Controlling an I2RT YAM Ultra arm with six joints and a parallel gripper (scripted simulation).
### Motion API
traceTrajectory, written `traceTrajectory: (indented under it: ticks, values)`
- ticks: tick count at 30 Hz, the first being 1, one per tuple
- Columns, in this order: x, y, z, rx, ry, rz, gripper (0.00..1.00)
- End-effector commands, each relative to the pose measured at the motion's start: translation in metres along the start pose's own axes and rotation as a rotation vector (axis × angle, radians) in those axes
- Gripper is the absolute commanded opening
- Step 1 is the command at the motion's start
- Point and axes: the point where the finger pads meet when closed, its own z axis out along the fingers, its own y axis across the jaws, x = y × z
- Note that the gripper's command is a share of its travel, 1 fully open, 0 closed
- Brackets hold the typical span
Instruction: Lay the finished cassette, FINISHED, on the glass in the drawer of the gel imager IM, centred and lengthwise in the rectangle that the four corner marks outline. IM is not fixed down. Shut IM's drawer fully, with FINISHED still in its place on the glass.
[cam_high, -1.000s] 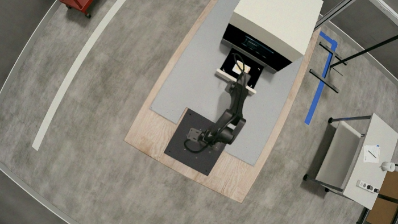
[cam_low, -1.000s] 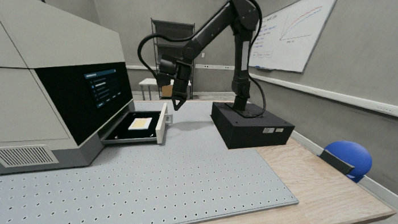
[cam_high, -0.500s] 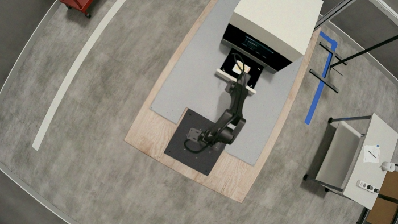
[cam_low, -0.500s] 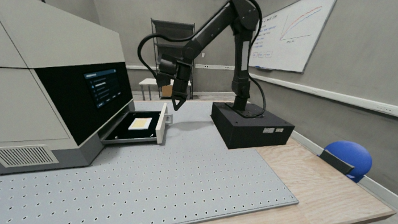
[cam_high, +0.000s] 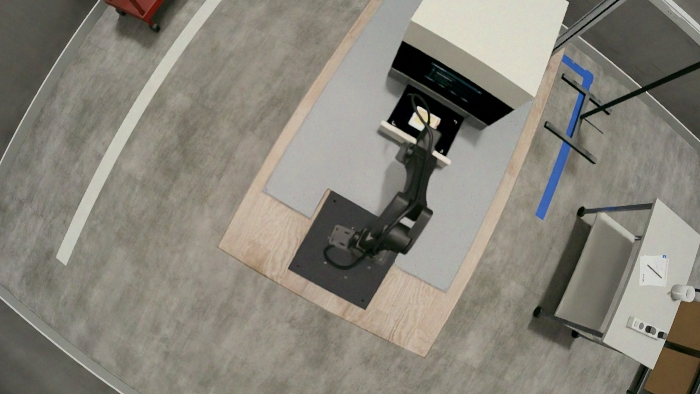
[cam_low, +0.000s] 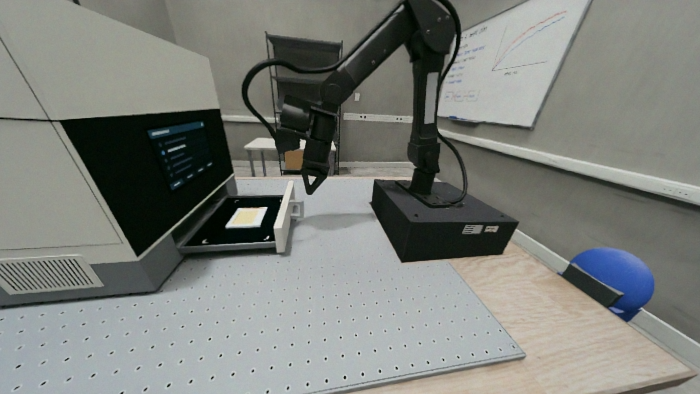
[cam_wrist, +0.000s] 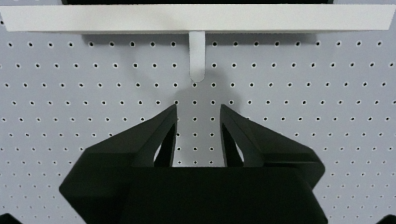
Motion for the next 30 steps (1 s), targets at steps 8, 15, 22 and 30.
traceTrajectory:
  ticks: [8,15,22,30]
  values:
    - [-0.025,0.0,-0.016,-0.006,-0.086,-0.004,0.35]
    - [-0.025,0.0,-0.016,-0.006,-0.086,-0.004,0.35]
    - [-0.025,0.0,-0.016,-0.006,-0.086,-0.004,0.35]
    - [-0.004,-0.001,0.011,-0.005,-0.015,-0.003,0.35]
